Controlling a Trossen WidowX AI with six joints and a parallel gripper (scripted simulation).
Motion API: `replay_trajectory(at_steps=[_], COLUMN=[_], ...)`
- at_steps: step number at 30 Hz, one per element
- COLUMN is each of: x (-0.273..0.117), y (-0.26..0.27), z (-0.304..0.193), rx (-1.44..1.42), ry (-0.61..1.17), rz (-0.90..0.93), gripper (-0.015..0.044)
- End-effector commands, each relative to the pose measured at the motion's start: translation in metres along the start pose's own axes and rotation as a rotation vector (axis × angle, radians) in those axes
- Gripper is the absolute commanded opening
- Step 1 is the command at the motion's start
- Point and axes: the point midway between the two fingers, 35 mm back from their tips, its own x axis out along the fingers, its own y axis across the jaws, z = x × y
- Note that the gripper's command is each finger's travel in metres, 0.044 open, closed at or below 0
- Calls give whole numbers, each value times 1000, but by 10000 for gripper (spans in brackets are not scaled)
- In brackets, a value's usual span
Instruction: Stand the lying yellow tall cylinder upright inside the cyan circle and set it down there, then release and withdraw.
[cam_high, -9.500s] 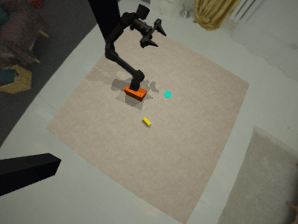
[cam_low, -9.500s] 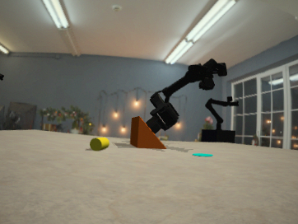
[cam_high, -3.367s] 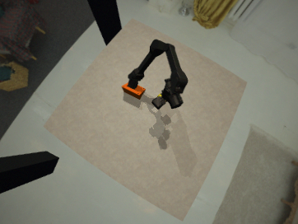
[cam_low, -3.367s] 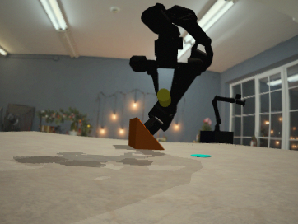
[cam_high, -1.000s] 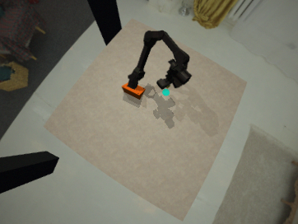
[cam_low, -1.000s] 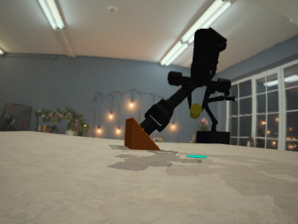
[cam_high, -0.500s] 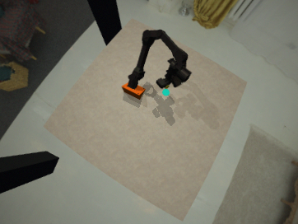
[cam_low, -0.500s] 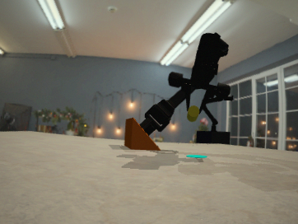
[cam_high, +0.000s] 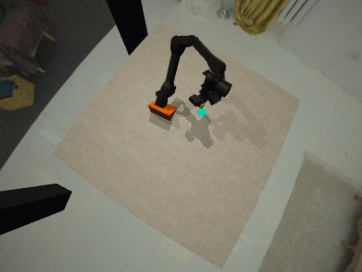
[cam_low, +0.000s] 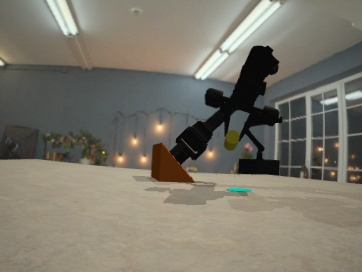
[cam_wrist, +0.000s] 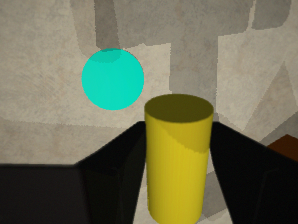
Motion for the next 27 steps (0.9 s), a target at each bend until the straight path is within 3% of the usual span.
replay_trajectory(at_steps=[1, 27], x=[2, 9], y=[-1, -5], z=[-1, -5], rx=[-1, -20], ry=[-17, -138], rz=[-21, -130], gripper=[105, 105])
